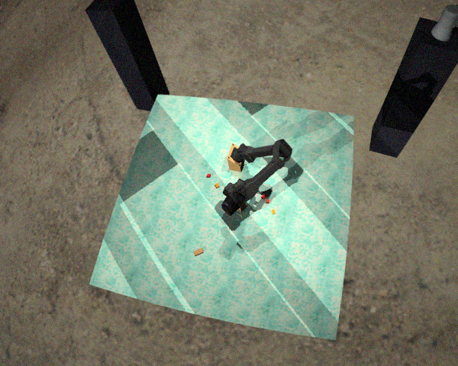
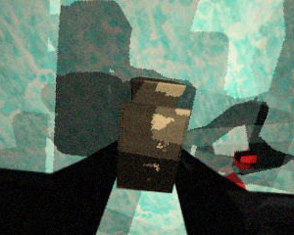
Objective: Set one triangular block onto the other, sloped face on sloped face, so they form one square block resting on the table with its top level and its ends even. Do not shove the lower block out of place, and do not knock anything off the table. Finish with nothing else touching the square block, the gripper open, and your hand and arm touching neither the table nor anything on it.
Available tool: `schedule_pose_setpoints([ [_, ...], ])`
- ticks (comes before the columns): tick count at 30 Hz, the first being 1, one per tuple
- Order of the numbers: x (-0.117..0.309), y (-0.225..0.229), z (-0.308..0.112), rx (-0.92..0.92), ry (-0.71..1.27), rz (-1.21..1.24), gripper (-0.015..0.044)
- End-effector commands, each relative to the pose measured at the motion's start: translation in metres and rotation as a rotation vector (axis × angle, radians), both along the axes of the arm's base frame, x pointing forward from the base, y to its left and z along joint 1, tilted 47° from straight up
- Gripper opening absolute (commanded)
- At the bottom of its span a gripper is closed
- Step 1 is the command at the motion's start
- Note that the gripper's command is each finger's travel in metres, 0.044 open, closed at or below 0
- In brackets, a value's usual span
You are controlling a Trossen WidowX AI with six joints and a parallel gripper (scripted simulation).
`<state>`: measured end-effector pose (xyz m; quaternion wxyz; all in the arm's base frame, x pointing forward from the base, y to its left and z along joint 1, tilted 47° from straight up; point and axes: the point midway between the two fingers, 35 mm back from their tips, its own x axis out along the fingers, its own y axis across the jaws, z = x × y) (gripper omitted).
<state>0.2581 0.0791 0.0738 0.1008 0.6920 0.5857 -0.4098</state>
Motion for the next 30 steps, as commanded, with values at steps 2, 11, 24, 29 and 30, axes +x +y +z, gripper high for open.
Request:
schedule_pose_setpoints([
  [2,-0.0009,0.0009,-0.0004,0.005,0.004,-0.005,0.0],
  [11,-0.0008,0.0012,-0.0001,0.007,0.004,-0.006,0.0],
  [24,-0.0015,0.0032,-0.0037,0.008,0.005,-0.007,0.0],
  [29,-0.002,0.0047,-0.0066,0.008,0.005,-0.007,0.0],
  [30,-0.0021,0.005,-0.0072,0.008,0.005,-0.007,0.0],
])
